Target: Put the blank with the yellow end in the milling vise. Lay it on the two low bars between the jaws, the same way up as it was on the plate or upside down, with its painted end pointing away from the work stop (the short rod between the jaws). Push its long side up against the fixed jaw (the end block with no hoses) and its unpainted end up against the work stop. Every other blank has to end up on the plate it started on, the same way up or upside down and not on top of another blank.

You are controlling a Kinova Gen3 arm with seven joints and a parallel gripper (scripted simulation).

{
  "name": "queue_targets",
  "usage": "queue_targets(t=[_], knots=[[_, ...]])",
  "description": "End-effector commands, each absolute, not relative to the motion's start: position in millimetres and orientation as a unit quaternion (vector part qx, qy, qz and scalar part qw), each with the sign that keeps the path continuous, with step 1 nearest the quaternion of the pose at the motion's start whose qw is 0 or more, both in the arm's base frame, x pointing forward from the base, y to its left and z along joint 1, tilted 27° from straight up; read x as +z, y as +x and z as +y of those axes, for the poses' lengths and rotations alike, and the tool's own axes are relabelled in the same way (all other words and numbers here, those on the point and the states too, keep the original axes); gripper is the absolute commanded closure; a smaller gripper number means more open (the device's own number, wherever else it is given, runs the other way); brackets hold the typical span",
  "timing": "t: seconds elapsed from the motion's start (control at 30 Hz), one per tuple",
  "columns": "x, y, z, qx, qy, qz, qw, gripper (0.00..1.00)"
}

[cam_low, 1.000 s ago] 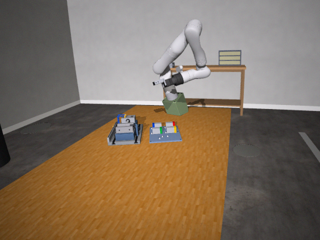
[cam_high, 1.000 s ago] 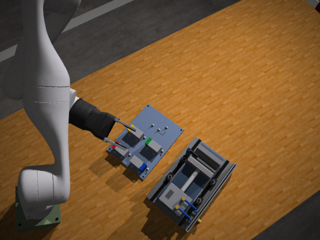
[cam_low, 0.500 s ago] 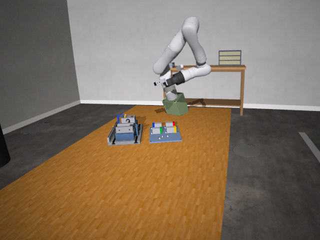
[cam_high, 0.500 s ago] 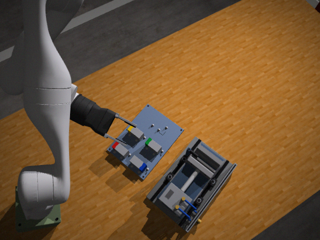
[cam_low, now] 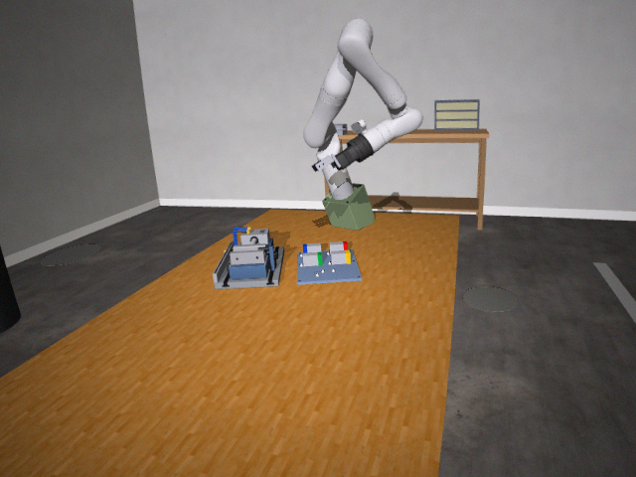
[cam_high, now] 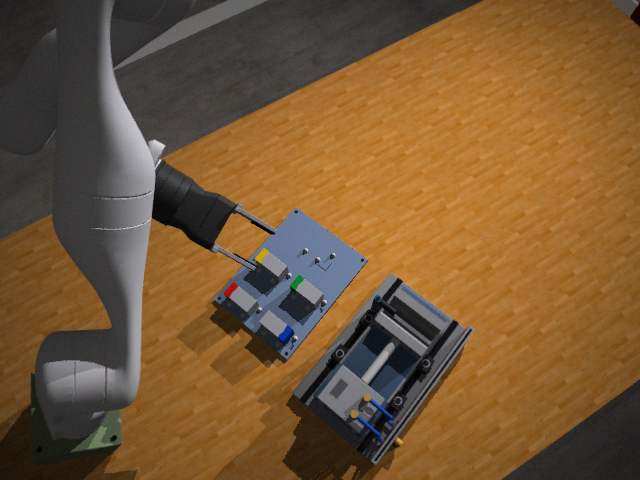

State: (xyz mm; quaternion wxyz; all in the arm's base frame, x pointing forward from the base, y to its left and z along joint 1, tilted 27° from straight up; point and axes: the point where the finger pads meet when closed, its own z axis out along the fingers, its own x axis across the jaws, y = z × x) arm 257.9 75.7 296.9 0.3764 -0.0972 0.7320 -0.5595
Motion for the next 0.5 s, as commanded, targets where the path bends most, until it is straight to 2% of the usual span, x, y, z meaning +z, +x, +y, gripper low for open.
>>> queue_targets(t=[0.0, 0.47], knots=[[301, 261, 79, -0.541, -0.093, 0.747, 0.374, 0.00], [304, 272, 100, -0.482, -0.123, 0.794, 0.350, 0.00]])
